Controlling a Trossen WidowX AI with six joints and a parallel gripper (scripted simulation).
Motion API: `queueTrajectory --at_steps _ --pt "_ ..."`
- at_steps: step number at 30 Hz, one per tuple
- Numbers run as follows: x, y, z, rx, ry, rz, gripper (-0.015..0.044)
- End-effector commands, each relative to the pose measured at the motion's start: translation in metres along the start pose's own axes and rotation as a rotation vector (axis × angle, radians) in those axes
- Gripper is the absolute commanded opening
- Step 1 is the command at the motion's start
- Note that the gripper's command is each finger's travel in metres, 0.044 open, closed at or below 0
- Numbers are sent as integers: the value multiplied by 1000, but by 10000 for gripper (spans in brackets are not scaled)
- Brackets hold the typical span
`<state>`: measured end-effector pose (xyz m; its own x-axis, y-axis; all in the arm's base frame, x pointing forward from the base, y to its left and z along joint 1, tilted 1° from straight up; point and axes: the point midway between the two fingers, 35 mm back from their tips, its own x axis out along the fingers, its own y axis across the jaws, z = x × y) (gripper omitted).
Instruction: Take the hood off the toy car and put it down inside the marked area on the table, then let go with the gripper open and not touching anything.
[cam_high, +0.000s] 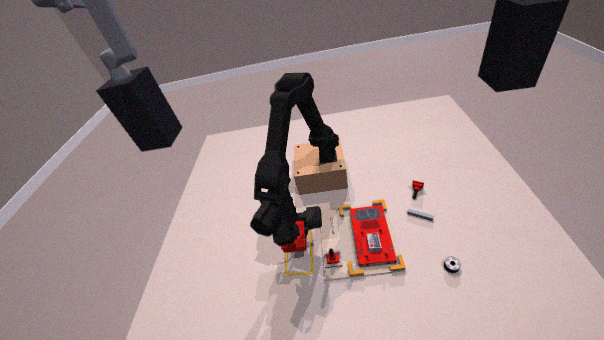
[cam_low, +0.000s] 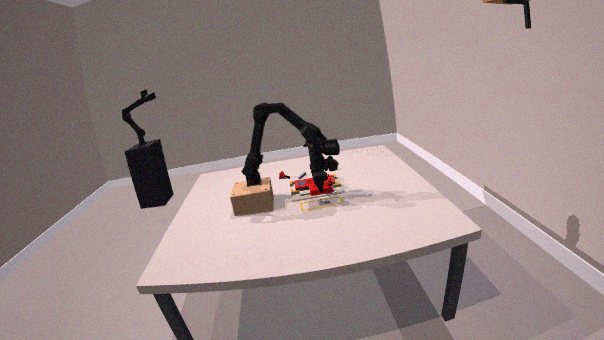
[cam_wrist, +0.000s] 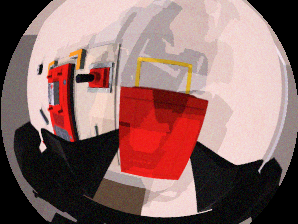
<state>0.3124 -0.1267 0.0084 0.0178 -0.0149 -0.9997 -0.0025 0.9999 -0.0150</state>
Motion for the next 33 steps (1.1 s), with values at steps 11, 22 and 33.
queueTrajectory --at_steps 11,22,33 --pt "9 -1 -1 -5 4 -4 0" --pt "16 0 -2 -5 4 -4 0" --pt "22 0 -2 -5 4 -4 0"
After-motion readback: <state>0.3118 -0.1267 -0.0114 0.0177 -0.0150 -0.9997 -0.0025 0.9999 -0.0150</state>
